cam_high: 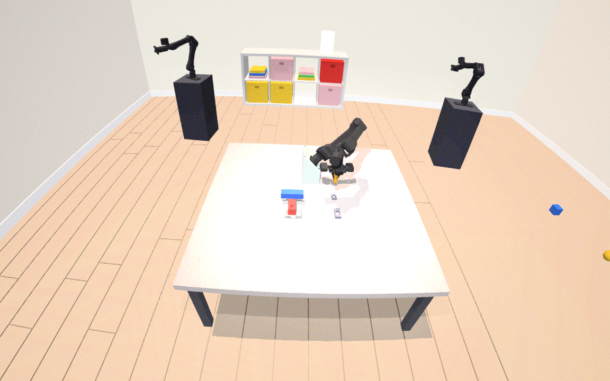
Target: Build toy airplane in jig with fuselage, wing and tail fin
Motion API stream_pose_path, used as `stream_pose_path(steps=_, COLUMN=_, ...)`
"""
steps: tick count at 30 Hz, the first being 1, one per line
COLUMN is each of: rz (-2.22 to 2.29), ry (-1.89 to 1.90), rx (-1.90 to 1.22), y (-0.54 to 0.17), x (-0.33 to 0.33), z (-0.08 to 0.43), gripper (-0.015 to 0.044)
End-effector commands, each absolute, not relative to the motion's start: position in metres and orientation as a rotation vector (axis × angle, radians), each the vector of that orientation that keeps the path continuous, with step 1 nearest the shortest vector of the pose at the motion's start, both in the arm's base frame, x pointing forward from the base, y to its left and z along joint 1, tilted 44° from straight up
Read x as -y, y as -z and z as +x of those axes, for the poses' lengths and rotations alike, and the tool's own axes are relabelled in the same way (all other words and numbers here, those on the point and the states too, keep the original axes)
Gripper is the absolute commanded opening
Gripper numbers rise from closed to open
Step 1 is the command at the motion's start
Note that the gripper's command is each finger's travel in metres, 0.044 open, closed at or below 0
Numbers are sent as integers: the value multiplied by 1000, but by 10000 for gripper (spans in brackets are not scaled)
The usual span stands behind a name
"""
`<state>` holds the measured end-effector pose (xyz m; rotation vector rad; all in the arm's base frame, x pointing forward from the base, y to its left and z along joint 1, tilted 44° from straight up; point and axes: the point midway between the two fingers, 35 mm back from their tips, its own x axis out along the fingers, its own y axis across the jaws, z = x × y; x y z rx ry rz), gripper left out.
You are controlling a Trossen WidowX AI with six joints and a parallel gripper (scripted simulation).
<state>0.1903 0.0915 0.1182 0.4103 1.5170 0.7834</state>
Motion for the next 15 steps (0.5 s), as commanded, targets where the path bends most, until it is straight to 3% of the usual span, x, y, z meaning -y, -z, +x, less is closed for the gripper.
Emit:
stream_pose_path(steps=1, rz=410, ry=-780, rx=-1506, y=-114, x=-87, z=203, gripper=0)
stream_pose_path(steps=15, rz=422, ry=-754, rx=-1514, y=-96, x=-72, z=234, gripper=0)
